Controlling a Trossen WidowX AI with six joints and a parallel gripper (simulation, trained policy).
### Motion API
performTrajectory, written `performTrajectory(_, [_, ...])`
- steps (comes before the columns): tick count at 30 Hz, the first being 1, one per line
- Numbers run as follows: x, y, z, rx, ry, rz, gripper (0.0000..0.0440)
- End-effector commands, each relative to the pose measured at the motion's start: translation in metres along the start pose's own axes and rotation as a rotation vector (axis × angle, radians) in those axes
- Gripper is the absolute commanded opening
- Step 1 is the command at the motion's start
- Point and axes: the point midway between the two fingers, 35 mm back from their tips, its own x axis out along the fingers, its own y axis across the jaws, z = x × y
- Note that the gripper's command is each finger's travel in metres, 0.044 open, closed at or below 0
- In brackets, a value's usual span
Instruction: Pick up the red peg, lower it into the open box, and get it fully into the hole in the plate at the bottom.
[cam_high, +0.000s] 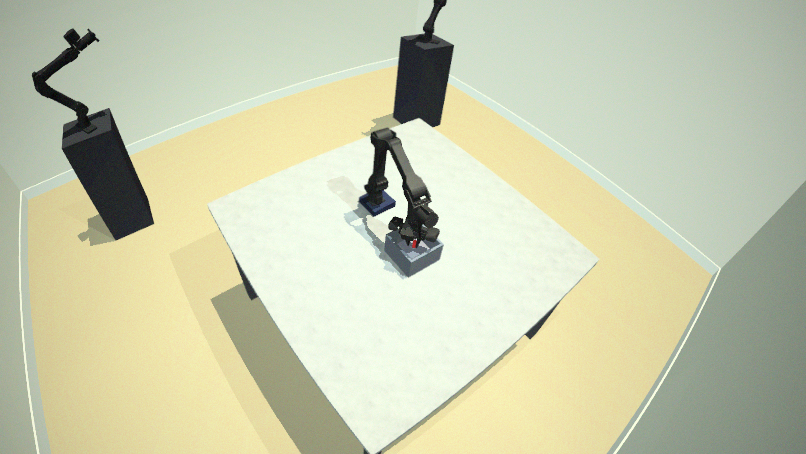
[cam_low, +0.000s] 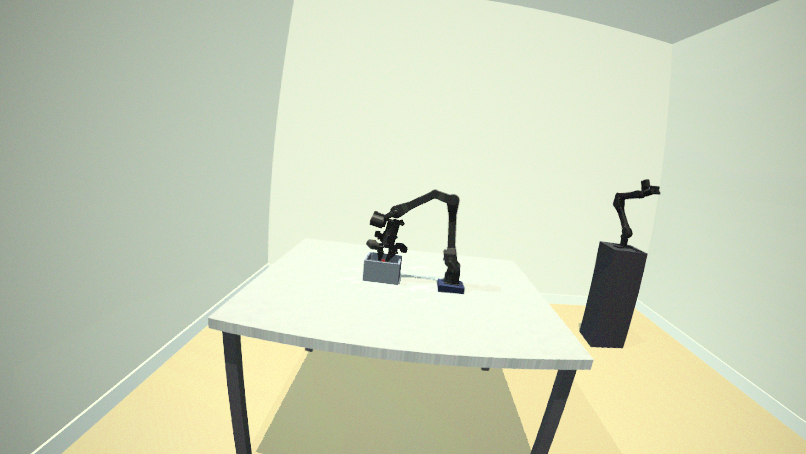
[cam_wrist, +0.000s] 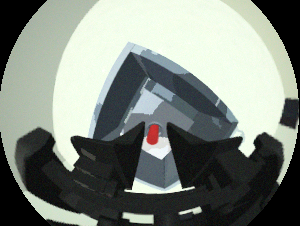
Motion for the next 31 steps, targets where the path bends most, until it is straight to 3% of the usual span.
performTrajectory(1, [-0.001, 0.006, 0.008, -0.016, -0.001, 0.001, 0.0152])
performTrajectory(31, [0.009, 0.019, 0.063, -0.043, 0.076, -0.038, 0.0099])
